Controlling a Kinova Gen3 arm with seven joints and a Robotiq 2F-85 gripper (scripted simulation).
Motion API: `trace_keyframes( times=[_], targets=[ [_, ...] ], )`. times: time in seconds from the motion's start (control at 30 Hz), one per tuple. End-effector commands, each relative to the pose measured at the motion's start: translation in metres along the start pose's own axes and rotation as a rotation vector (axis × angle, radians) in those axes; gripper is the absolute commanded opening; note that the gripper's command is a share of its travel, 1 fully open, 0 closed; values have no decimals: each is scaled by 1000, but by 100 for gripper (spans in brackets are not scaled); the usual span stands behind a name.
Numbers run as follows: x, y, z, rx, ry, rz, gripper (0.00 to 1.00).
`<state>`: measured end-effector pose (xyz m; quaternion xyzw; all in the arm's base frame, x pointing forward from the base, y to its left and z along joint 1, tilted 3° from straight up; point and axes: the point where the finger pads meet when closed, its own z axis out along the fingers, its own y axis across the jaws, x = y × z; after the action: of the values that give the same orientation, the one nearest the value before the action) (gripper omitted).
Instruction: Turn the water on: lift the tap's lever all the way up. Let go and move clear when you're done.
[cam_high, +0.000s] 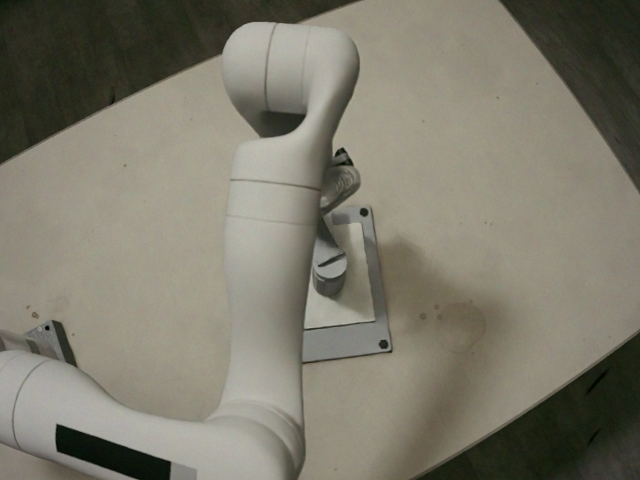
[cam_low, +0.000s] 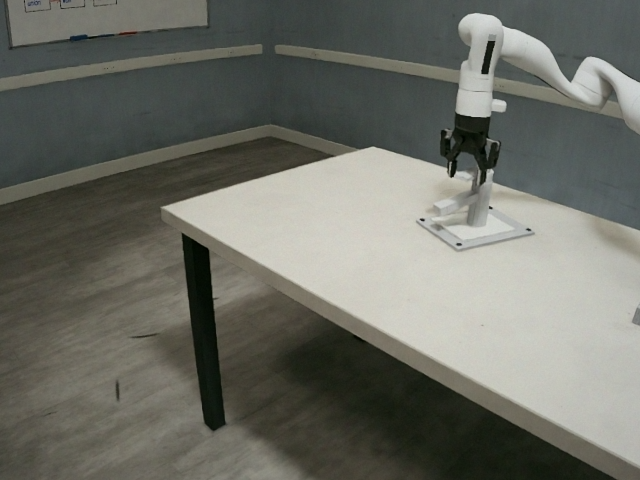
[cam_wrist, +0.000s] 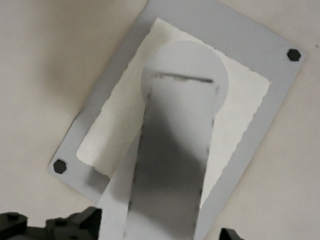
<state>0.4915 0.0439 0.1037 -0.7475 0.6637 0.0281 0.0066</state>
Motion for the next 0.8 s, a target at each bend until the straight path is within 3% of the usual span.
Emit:
trace_keyframes(
  times=[0.0,0.77],
  targets=[
    [1,-1,5,5,-4,12,75],
    [1,-2,8,5,-4,13,75]
  ],
)
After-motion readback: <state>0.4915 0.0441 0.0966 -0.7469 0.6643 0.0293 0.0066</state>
